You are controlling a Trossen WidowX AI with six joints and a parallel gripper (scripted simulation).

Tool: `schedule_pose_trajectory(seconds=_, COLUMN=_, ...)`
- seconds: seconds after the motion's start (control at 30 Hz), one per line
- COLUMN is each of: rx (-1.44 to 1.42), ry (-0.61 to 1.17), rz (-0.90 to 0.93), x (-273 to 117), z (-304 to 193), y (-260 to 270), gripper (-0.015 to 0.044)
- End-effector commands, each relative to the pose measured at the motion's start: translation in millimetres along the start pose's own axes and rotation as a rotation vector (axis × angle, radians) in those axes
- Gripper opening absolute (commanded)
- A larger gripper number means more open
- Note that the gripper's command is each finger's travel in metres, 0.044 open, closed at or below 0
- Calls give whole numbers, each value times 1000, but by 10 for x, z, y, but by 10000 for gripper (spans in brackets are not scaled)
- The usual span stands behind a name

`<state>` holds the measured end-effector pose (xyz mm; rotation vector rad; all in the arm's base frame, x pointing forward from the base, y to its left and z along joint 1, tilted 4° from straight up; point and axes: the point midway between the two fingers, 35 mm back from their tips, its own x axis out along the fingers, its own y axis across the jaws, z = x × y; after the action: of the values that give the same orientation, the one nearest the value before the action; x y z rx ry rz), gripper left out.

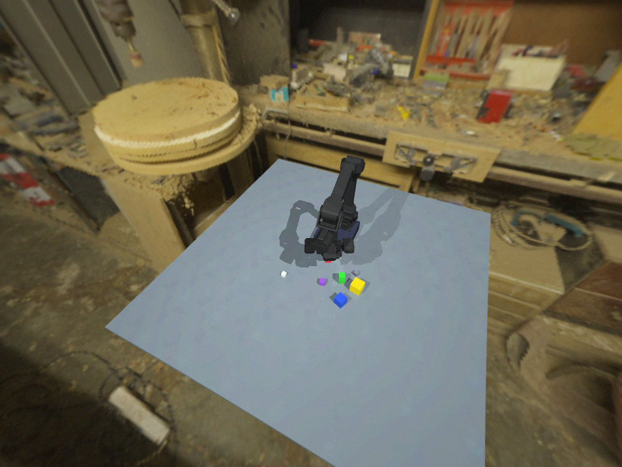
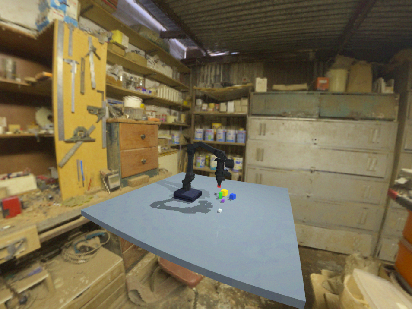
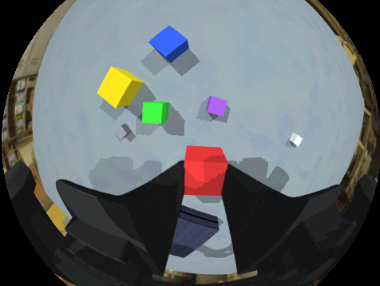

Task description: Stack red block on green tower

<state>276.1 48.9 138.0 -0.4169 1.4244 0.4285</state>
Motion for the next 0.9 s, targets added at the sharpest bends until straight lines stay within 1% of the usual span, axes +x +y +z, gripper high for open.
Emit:
schedule_pose_trajectory(seconds=0.0, rx=6, ry=1, rz=-3, x=-6, z=85, y=147, gripper=0)
schedule_pose_trajectory(seconds=0.33, rx=7, ry=-3, rz=1, x=-12, z=259, y=573, gripper=0)
schedule_pose_trajectory(seconds=0.5, rx=7, ry=-4, rz=2, x=-4, z=243, y=624, gripper=0)
schedule_pose_trajectory(seconds=0.77, rx=7, ry=-3, rz=2, x=333, z=245, y=623, gripper=0)
schedule_pose_trajectory(seconds=0.87, rx=7, ry=-3, rz=1, x=363, z=250, y=615, gripper=0)
